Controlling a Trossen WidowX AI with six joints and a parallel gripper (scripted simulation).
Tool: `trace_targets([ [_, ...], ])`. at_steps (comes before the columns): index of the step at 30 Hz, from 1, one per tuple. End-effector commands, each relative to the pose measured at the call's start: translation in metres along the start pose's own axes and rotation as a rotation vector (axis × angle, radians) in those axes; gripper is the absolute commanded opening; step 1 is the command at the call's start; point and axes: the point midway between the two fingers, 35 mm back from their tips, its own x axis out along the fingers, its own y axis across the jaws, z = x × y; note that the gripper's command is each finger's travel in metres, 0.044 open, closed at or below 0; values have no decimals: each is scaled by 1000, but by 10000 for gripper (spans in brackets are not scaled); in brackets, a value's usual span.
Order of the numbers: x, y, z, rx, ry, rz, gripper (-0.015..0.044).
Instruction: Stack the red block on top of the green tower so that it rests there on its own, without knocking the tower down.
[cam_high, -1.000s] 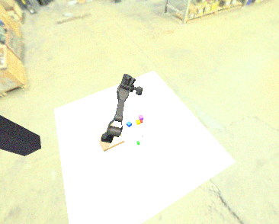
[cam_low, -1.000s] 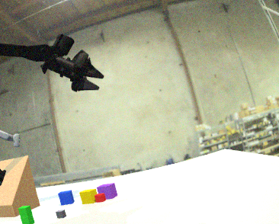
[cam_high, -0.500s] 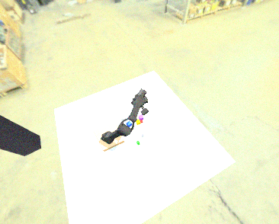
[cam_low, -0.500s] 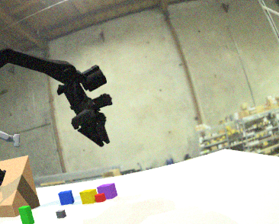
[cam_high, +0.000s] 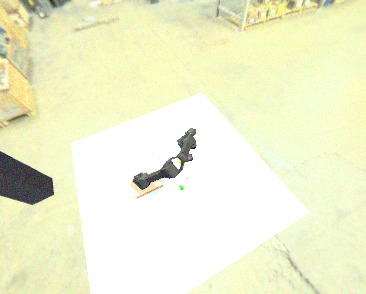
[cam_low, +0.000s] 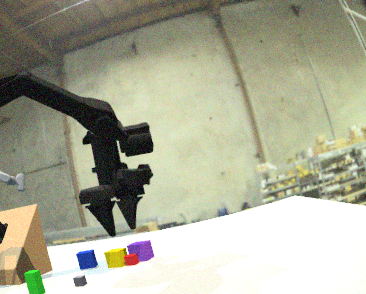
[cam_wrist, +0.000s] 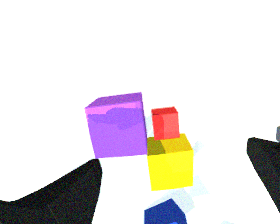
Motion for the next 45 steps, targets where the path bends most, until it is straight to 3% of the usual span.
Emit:
trace_targets([
  [1,7,2,2,6,1,-1,440],
  [6,35,1,1,7,1,-3,440],
  [30,66,1,0,7,0,-4,440],
  [45,67,1,0,7,0,-4,440],
])
